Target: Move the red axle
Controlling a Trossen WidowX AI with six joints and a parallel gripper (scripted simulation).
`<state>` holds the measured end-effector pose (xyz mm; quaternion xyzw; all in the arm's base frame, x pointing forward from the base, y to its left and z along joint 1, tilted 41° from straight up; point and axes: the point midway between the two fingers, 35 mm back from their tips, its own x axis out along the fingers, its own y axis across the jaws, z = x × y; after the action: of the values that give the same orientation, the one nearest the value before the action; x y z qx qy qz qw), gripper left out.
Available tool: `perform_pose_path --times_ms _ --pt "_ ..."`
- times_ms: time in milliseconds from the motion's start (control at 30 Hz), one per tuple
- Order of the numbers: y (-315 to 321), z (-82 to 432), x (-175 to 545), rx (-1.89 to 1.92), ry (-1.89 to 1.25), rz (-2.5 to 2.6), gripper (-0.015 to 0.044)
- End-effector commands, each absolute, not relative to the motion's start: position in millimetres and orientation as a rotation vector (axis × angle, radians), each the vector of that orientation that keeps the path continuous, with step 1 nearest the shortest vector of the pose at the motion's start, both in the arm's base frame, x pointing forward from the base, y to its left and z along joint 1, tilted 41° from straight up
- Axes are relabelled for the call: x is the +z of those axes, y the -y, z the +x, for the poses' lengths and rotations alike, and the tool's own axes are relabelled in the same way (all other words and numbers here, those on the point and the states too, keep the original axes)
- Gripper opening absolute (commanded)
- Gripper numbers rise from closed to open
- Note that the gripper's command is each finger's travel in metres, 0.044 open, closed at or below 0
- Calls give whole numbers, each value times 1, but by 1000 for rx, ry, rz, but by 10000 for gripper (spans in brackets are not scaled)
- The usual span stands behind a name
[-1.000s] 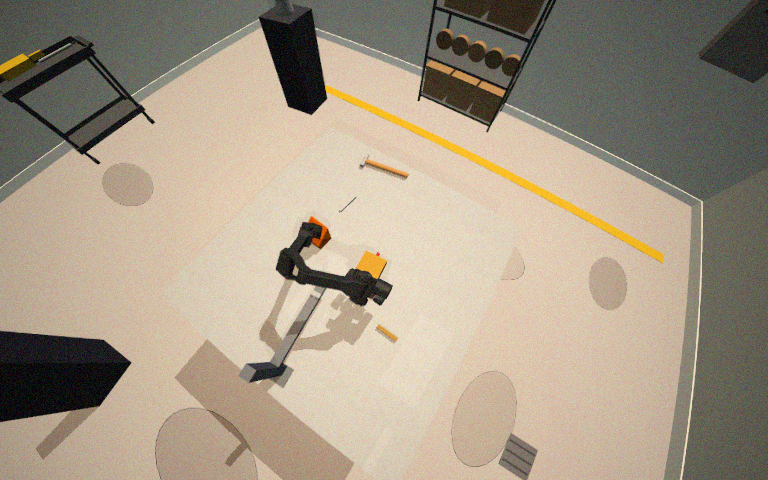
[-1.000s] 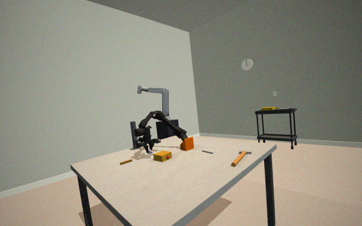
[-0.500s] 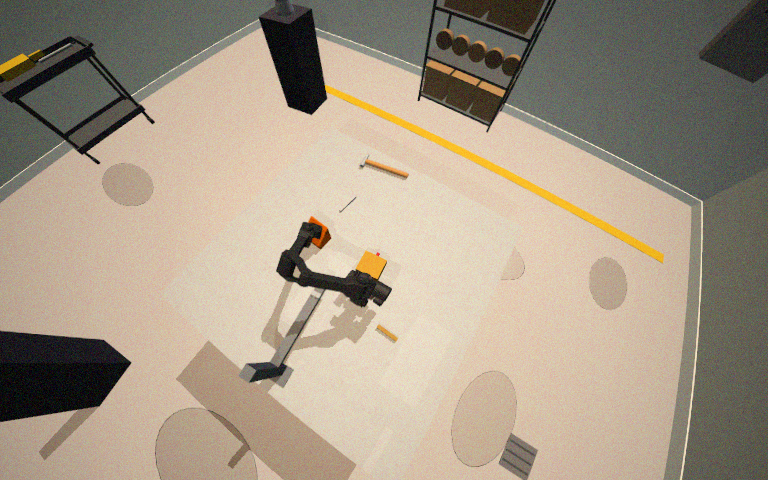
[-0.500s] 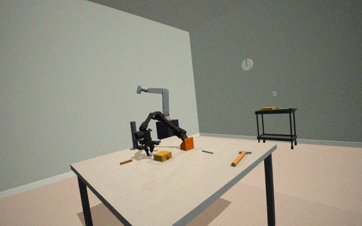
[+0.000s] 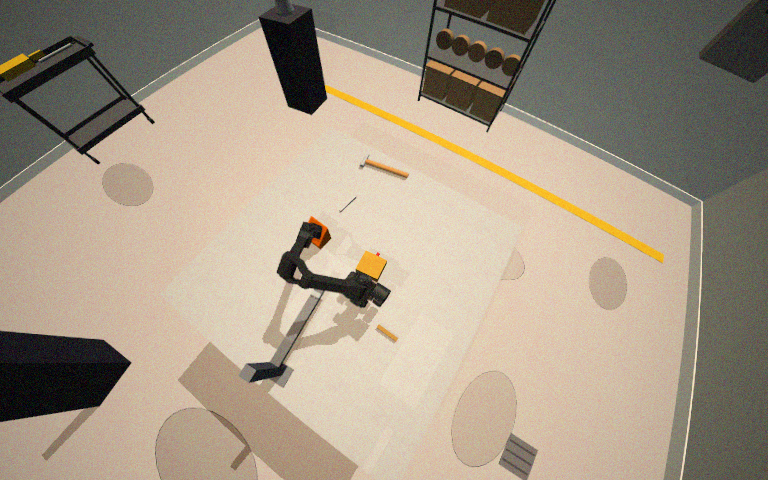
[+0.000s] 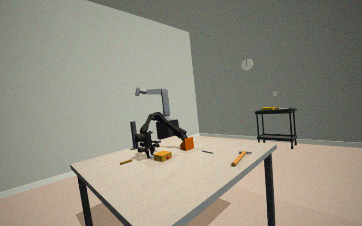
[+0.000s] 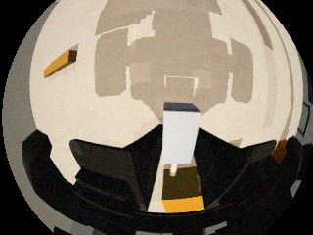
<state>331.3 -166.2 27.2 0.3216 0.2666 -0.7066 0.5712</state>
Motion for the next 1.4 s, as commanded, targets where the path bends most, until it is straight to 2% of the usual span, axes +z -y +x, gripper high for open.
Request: perform_pose_path --times_ms 0,467,1367 --pt "166 332 28 -1657 -624 755 79" --pt "157 334 37 -1654 -625 747 440" --pt "126 340 68 -1652 -633 740 440"
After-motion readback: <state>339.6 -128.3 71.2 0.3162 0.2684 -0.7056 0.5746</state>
